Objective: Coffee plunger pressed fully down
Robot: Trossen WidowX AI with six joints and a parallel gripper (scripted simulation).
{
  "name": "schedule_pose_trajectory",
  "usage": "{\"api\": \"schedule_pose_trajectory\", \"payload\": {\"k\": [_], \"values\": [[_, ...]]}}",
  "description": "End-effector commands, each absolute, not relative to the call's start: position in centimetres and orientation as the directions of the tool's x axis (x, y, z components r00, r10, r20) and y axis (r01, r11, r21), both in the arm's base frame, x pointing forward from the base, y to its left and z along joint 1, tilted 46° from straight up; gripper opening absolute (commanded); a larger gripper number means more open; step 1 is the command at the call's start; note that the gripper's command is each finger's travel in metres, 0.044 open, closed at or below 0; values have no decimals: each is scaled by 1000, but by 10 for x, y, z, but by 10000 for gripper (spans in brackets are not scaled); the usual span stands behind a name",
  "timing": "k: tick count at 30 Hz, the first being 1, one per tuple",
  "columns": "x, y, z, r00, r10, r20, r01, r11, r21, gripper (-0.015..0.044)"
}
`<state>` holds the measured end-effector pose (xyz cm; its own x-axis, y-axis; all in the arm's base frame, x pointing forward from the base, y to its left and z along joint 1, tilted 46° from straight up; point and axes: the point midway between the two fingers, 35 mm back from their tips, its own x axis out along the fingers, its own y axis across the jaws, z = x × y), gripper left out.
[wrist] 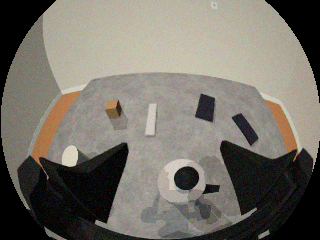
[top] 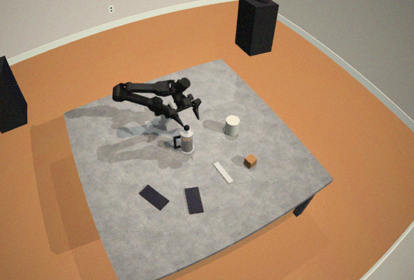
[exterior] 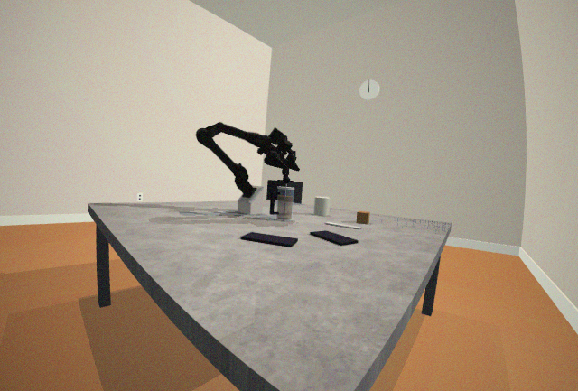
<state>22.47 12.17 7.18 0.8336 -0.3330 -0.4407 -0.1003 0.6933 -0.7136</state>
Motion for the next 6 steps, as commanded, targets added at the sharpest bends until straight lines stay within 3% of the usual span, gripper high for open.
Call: {"api": "schedule_pose_trajectory", "payload": {"k": [1, 6], "values": [[212, 134, 107, 849, -334, -411, -71, 697, -714, 440], [212, 134, 107, 849, -334, -411, -71, 697, -714, 440]]}}
